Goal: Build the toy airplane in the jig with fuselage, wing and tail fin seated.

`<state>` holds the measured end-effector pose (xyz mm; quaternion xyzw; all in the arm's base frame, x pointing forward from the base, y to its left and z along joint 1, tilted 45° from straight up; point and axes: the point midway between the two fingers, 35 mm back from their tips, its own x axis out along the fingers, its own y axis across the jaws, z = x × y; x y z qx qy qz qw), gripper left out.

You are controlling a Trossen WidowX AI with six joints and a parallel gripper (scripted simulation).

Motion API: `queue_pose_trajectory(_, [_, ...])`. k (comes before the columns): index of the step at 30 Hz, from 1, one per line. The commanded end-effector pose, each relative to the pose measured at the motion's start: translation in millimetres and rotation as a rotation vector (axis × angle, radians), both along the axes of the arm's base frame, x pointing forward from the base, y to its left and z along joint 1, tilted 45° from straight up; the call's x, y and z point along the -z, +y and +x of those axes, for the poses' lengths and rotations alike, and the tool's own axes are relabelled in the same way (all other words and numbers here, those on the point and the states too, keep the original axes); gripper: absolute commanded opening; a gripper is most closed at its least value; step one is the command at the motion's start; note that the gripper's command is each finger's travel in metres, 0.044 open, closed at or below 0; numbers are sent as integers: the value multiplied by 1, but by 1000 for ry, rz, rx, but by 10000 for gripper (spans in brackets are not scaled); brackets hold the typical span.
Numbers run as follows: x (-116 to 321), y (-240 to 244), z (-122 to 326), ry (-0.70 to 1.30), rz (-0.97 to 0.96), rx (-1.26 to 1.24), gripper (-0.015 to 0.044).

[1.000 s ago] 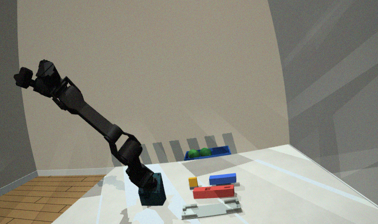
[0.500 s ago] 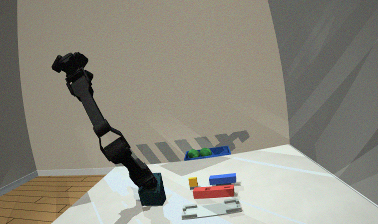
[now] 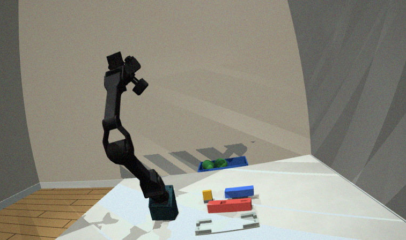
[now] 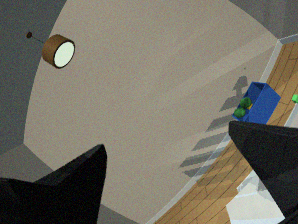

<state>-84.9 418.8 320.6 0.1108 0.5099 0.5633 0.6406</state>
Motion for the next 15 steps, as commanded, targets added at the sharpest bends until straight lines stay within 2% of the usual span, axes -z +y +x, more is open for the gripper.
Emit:
queue_pose_trajectory(1, [41,8,54,-69,-121,132,440])
queue_pose_trajectory(8, [116,-4,152,-158,-368,365,440])
queue_pose_trajectory(15, [182,-53,243,-221,-658,579,440])
